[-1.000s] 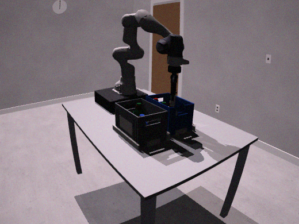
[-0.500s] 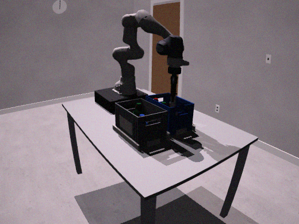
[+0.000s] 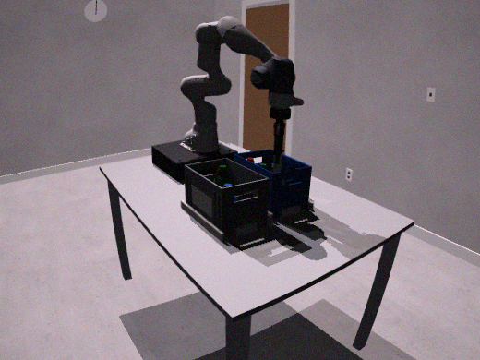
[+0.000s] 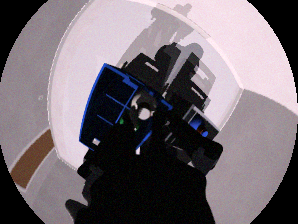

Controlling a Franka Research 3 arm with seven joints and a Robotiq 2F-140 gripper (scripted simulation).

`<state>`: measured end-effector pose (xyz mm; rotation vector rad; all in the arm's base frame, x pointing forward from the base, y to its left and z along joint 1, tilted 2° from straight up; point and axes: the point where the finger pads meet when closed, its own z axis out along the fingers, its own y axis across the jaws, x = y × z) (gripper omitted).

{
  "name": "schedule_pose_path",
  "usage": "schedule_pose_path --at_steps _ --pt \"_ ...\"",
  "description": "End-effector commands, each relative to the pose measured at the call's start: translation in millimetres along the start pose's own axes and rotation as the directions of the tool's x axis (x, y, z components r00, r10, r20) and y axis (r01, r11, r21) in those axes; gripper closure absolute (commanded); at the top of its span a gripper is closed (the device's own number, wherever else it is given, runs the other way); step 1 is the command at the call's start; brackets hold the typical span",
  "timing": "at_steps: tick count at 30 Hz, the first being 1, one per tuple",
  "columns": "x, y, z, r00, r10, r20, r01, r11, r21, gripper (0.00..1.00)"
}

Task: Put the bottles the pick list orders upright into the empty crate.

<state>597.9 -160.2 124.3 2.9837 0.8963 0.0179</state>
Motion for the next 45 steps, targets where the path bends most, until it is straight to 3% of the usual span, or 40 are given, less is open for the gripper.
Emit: schedule_pose_path --at_steps 1,45 --pt "2 4 -4.8 1.000 0.004 -0.007 -0.004 1.000 -0.013 1.00" --pt "2 4 10.7 1.000 0.004 -0.007 -0.004 1.000 -0.013 1.00"
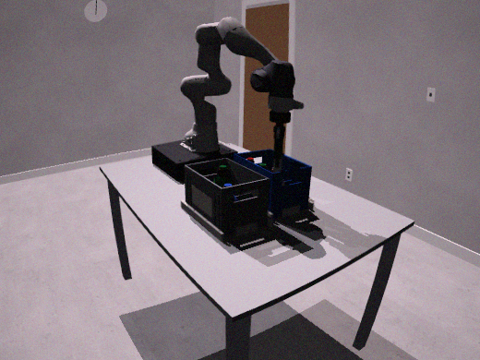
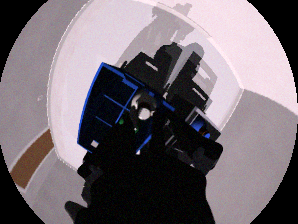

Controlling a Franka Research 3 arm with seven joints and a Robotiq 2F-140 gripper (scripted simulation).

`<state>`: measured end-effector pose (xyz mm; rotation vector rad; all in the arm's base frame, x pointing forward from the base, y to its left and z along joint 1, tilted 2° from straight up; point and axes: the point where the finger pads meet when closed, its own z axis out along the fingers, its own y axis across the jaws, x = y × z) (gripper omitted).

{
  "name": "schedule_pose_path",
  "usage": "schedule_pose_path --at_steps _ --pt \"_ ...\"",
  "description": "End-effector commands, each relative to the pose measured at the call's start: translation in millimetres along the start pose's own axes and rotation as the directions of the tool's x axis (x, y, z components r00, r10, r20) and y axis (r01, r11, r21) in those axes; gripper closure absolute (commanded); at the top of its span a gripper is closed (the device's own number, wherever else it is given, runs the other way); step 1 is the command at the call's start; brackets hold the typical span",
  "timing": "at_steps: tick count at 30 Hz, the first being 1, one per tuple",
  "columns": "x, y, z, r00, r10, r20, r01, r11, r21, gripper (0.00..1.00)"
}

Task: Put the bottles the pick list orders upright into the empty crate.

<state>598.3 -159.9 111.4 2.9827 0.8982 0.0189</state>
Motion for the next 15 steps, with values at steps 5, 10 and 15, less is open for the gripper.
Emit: schedule_pose_path --at_steps 5,10,15 --pt "1.7 4.3 0.2 1.000 0.005 -0.007 -0.005 1.000 -0.012 1.00" --pt "1.7 4.4 2.2 1.000 0.005 -0.007 -0.005 1.000 -0.012 1.00" --pt "1.7 4.4 4.2 1.000 0.005 -0.007 -0.005 1.000 -0.012 1.00"
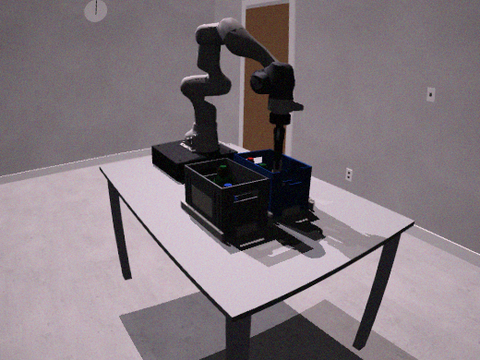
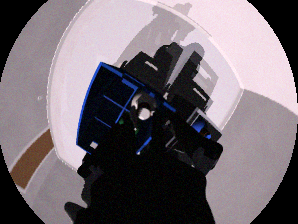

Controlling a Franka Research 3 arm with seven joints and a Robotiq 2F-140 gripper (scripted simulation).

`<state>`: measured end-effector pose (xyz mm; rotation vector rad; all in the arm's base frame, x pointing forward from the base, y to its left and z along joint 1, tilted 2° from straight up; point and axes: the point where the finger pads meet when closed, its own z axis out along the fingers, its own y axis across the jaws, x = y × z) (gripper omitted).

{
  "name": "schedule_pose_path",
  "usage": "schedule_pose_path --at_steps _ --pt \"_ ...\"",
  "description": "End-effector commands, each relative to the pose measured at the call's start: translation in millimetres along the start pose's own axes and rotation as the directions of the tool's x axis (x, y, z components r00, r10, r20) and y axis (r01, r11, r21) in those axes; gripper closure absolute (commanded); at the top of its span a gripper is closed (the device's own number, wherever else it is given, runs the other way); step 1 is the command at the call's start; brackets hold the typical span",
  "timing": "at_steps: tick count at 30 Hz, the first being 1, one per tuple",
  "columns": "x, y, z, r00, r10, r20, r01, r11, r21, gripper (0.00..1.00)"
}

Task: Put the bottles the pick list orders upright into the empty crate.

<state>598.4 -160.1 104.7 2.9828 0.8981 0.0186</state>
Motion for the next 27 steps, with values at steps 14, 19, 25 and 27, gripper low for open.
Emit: schedule_pose_path --at_steps 14,19,25,27 --pt "1.8 4.4 3.5 1.000 0.005 -0.007 -0.005 1.000 -0.013 1.00" --pt "1.8 4.4 4.5 1.000 0.005 -0.007 -0.005 1.000 -0.013 1.00" --pt "1.8 4.4 4.5 1.000 0.005 -0.007 -0.005 1.000 -0.013 1.00" --pt "1.8 4.4 4.5 1.000 0.005 -0.007 -0.005 1.000 -0.013 1.00"
